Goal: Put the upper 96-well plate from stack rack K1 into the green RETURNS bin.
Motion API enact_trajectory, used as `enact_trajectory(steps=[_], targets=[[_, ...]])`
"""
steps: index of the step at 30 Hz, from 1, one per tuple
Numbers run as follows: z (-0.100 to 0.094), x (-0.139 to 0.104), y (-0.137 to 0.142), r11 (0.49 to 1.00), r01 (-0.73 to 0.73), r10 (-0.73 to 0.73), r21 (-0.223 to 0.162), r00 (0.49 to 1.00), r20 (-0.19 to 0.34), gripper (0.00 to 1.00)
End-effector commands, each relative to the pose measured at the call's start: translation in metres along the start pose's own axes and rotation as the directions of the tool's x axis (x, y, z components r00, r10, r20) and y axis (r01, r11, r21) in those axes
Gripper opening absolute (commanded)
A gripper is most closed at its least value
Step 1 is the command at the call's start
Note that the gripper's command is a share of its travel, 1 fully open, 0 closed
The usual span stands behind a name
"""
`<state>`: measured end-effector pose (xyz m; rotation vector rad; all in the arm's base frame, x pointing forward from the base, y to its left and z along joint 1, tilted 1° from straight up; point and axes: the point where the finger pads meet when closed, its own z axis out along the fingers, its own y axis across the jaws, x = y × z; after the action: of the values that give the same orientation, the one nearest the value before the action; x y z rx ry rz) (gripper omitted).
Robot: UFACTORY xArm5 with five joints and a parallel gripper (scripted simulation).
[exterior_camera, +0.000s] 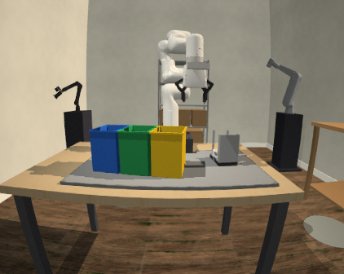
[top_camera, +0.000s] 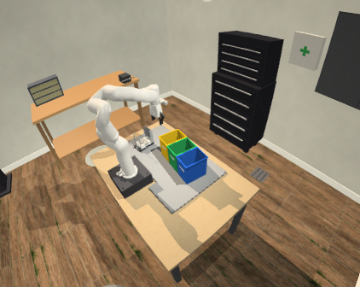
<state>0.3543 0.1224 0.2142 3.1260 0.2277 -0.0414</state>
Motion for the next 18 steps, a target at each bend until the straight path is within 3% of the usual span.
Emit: enact_trajectory(steps=[1,18], targets=[[0.004,-0.004,-0.020,1.000,-0.003,0.003,0.000,1.000,-0.006,1.00],[0.022,-0.026,-0.090,1.000,-0.003,0.003,-0.004,1.000,-0.008,1.00]])
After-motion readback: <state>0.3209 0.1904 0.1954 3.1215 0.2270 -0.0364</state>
